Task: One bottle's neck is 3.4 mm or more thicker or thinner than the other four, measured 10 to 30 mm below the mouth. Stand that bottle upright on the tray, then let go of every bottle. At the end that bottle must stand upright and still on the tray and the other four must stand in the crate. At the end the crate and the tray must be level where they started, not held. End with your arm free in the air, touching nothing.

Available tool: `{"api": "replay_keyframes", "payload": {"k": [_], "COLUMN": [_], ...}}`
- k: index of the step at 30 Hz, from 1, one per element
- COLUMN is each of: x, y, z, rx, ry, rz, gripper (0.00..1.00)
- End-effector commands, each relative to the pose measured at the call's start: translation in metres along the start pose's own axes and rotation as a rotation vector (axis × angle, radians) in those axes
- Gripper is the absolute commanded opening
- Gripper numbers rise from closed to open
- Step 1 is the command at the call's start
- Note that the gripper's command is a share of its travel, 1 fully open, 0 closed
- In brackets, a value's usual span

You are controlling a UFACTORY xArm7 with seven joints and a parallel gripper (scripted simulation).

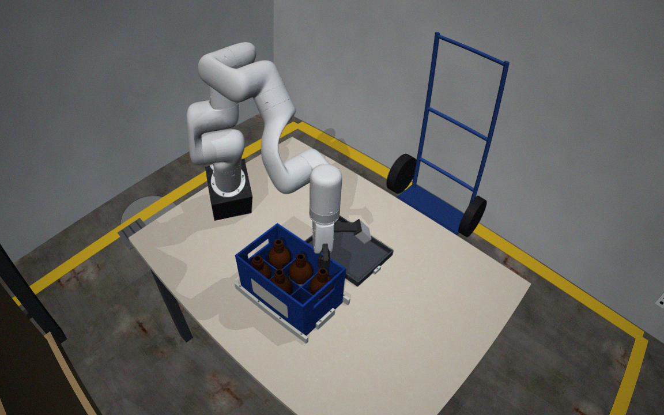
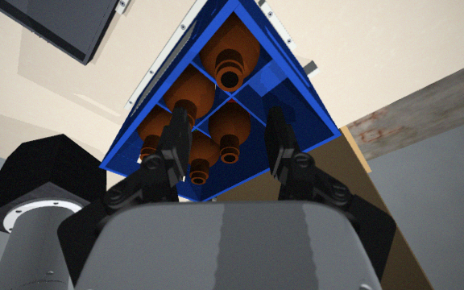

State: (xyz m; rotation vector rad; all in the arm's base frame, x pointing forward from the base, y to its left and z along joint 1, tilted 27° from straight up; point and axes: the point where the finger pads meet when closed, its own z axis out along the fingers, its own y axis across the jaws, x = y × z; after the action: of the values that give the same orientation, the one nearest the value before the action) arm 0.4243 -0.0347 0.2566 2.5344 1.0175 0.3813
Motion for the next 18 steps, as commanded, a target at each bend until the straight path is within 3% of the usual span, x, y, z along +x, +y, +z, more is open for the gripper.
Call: {"api": "replay_keyframes", "payload": {"k": [1,18], "x": [0.001,0.001], "y": [0.001,0.001], "z": [0.002,0.021], "rx": [-0.003,-0.003], "ry": [0.002,0.002], "rz": [0.0,0.0], "gripper": [0.65,0.65]}}
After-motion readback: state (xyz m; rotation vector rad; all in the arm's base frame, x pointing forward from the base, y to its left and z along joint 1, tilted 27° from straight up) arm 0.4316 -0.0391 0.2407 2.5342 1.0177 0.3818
